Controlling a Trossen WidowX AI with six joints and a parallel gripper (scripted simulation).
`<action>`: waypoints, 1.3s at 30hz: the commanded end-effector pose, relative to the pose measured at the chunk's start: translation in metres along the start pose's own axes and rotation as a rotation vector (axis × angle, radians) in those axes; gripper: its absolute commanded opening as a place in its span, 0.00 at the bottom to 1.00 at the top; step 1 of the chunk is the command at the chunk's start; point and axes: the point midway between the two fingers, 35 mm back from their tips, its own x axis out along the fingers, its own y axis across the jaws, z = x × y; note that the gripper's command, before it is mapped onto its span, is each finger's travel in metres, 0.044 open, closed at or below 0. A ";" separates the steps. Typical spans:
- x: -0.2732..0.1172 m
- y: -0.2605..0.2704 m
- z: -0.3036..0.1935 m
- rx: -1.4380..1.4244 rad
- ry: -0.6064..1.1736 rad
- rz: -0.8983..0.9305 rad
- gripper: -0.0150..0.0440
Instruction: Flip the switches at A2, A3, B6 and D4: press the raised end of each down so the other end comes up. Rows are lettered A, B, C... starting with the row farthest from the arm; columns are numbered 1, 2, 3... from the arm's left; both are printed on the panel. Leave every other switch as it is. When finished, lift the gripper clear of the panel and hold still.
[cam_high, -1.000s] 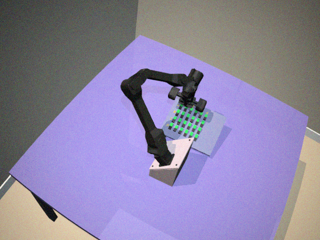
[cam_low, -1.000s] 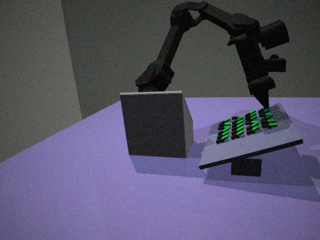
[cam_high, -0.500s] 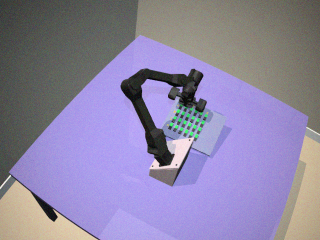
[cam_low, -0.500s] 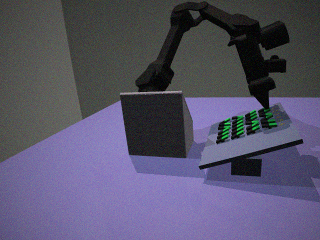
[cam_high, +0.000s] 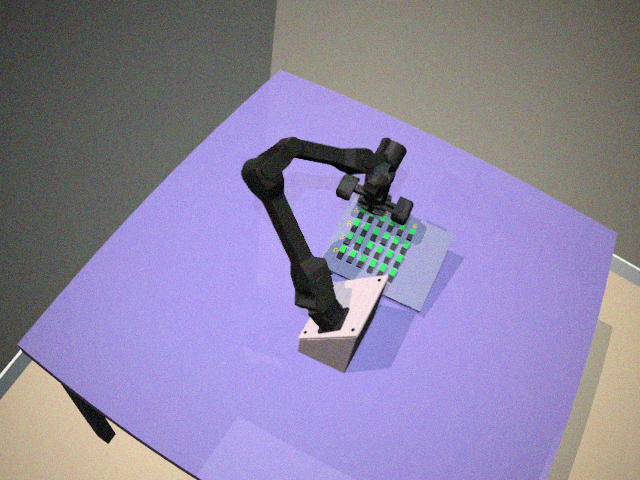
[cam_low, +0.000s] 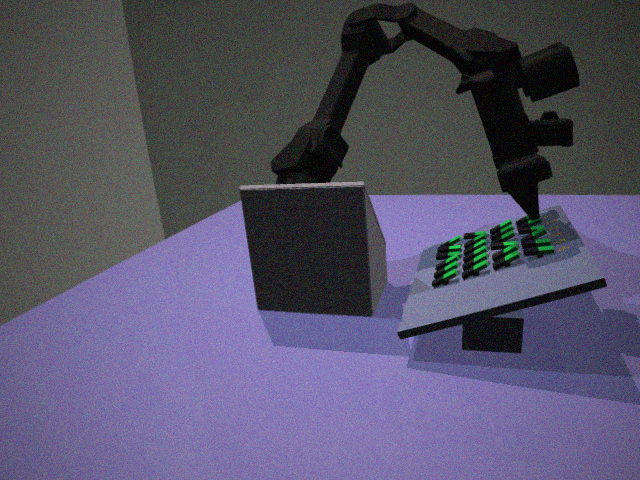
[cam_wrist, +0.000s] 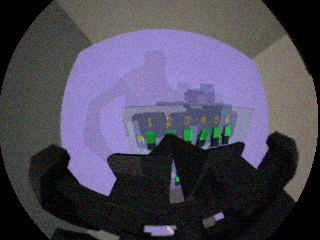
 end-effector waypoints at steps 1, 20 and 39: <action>0.001 -0.001 -0.001 0.008 0.003 -0.004 0.25; -0.038 -0.002 -0.001 0.005 -0.012 -0.006 0.25; -0.034 -0.030 -0.022 0.008 -0.041 -0.009 0.25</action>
